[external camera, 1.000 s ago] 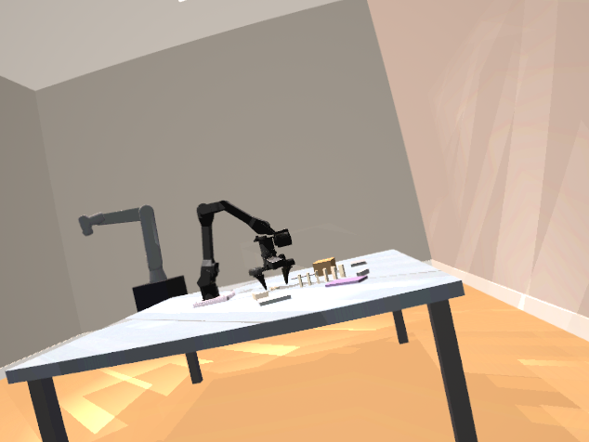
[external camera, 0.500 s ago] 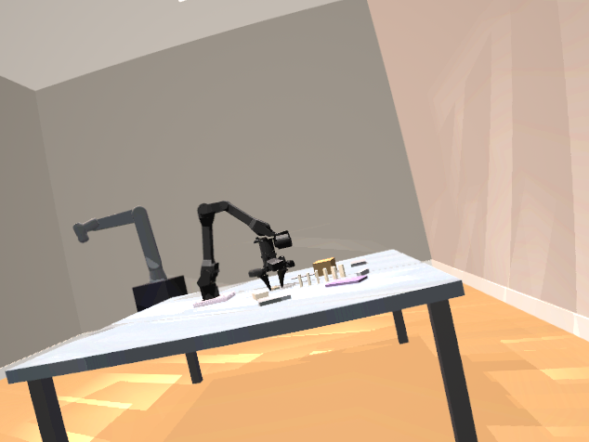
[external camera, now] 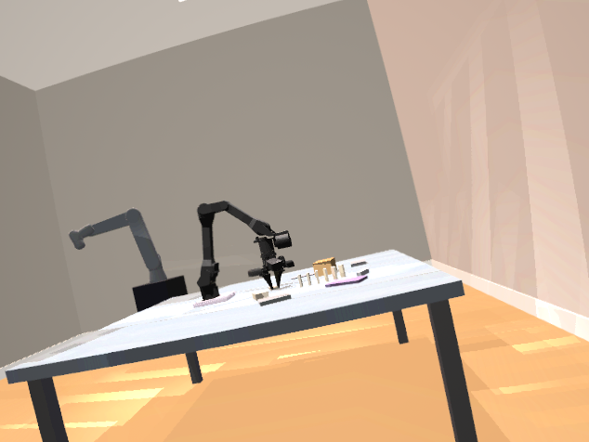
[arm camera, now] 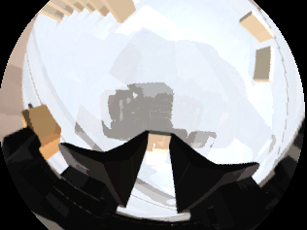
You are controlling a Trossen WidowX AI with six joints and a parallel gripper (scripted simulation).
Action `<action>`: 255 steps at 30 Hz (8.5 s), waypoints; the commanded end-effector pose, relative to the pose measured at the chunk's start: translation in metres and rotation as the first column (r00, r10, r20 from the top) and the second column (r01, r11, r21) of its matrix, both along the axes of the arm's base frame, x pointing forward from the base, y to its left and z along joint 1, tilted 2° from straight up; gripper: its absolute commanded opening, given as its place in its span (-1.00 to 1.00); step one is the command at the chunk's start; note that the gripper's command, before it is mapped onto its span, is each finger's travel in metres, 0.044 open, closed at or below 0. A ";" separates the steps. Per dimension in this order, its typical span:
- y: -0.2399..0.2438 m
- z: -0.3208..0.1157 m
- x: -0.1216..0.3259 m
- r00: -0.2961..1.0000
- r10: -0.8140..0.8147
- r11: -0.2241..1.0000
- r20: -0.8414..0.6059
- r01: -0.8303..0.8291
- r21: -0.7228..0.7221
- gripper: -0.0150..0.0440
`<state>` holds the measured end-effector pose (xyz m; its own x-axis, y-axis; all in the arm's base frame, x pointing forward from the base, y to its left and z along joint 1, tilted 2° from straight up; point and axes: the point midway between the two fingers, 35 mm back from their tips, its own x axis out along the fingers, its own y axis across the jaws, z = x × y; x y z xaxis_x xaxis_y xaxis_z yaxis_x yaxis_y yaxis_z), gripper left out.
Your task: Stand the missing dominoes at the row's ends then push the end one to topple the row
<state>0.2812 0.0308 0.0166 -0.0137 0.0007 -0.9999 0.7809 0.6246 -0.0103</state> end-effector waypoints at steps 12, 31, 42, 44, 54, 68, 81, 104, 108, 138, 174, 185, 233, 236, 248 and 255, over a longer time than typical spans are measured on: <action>-0.004 0.151 0.011 1.000 -0.002 1.000 0.009 0.002 0.006 -0.13; 0.106 0.159 -0.073 0.577 0.816 0.577 0.020 -0.817 0.018 -0.13; 0.110 0.149 -0.068 0.527 0.848 0.530 0.057 -0.843 -0.092 -0.13; 0.111 0.146 -0.067 0.508 0.859 0.513 0.070 -0.848 -0.132 -0.13; 0.120 0.135 -0.061 0.421 0.897 0.441 0.135 -0.837 -0.324 -0.13; 0.131 0.128 -0.057 0.300 0.926 0.377 0.228 -0.740 -0.557 -0.13; 0.138 0.128 -0.062 0.201 0.925 0.376 0.321 -0.591 -0.714 -0.13; 0.129 0.131 -0.088 0.064 0.859 0.503 0.508 -0.290 -0.814 -0.13; 0.124 0.131 -0.094 0.046 0.838 0.538 0.544 -0.243 -0.807 -0.13; 0.107 0.125 -0.108 0.013 0.772 0.632 0.636 -0.126 -0.765 -0.13; 0.126 0.077 -0.103 0.033 0.775 0.630 0.631 -0.116 -0.768 -0.13; 0.126 0.062 -0.103 0.039 0.776 0.629 0.629 -0.113 -0.769 -0.13; 0.107 0.013 -0.105 0.062 0.782 0.623 0.621 -0.102 -0.775 -0.13; 0.107 0.013 -0.105 0.062 0.782 0.623 0.621 -0.102 -0.775 -0.13; 0.107 0.013 -0.105 0.062 0.782 0.623 0.621 -0.102 -0.775 0.76; 0.108 0.015 -0.105 0.062 0.782 0.623 0.621 -0.102 -0.775 1.00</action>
